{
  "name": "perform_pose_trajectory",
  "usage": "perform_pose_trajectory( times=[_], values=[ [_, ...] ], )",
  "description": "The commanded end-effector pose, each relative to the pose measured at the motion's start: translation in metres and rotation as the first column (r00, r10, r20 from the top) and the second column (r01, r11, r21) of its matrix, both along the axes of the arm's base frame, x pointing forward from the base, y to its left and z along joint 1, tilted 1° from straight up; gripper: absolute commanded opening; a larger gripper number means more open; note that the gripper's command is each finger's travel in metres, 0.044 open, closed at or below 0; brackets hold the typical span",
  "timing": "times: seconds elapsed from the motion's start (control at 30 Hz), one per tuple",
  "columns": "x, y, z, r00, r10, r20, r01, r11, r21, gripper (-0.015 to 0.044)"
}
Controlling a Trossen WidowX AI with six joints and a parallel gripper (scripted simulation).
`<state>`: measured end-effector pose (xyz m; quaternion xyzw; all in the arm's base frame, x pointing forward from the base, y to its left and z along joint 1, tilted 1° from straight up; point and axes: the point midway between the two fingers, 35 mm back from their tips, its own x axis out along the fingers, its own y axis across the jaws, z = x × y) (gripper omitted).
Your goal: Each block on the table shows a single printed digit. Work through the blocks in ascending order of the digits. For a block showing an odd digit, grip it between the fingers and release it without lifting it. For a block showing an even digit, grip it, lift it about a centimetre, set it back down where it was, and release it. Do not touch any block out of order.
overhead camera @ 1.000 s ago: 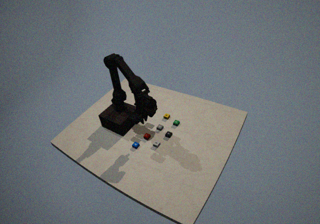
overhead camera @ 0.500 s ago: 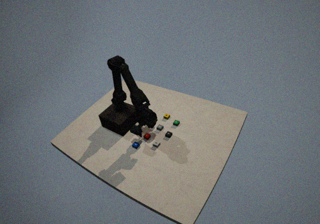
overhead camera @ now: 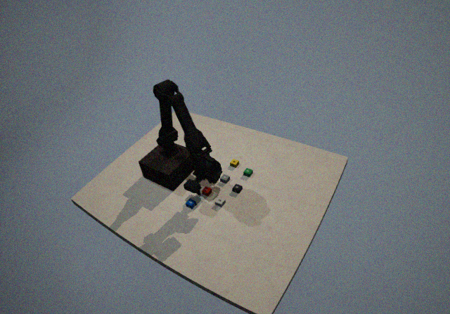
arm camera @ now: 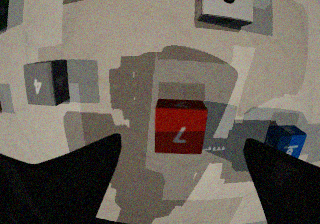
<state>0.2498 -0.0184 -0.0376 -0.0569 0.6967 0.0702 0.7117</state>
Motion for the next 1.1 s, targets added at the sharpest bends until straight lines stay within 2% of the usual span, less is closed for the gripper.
perform_pose_trajectory(
  times=[0.0,0.27,0.63,1.07],
  values=[
    [-0.001,0.0,-0.006,1.0,0.005,-0.002,-0.005,1.0,-0.001,0.04],
    [-0.001,0.0,-0.016,1.0,0.005,-0.002,-0.005,1.0,-0.001,0.04],
    [-0.001,0.0,-0.016,1.0,0.005,-0.002,-0.005,1.0,-0.001,0.012],
    [-0.001,0.0,-0.016,1.0,0.005,-0.002,-0.005,1.0,-0.001,0.012]
  ],
)
